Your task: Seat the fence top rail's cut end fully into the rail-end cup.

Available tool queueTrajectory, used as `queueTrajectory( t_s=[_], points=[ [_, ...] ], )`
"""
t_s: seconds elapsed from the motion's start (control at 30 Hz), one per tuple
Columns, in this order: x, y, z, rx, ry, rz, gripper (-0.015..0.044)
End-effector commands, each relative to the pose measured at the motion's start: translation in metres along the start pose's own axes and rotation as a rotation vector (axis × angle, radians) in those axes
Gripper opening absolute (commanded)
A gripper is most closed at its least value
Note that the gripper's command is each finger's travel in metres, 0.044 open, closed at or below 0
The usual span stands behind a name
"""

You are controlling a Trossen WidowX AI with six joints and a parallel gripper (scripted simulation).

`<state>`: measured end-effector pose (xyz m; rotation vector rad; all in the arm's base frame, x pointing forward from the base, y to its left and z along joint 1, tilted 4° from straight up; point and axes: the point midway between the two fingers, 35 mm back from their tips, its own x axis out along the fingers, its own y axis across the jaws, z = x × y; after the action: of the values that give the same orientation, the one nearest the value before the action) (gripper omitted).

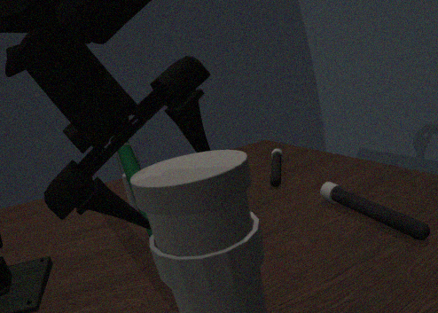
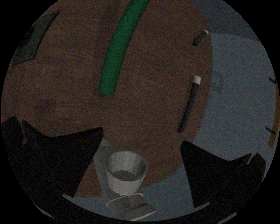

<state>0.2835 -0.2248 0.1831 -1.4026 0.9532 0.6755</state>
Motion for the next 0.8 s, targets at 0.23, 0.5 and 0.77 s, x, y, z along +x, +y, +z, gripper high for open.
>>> queueTrajectory(
  t_s=[0.23, 0.5, 0.77],
  points=[
    [-0.019, -0.016, 0.029, 0.258, 0.012, 0.003, 0.0440],
    [-0.048, -0.031, 0.075, 0.869, 0.047, 0.002, 0.0440],
    [-0.081, -0.037, 0.115, 1.378, 0.072, -0.037, 0.0440]
  ],
)
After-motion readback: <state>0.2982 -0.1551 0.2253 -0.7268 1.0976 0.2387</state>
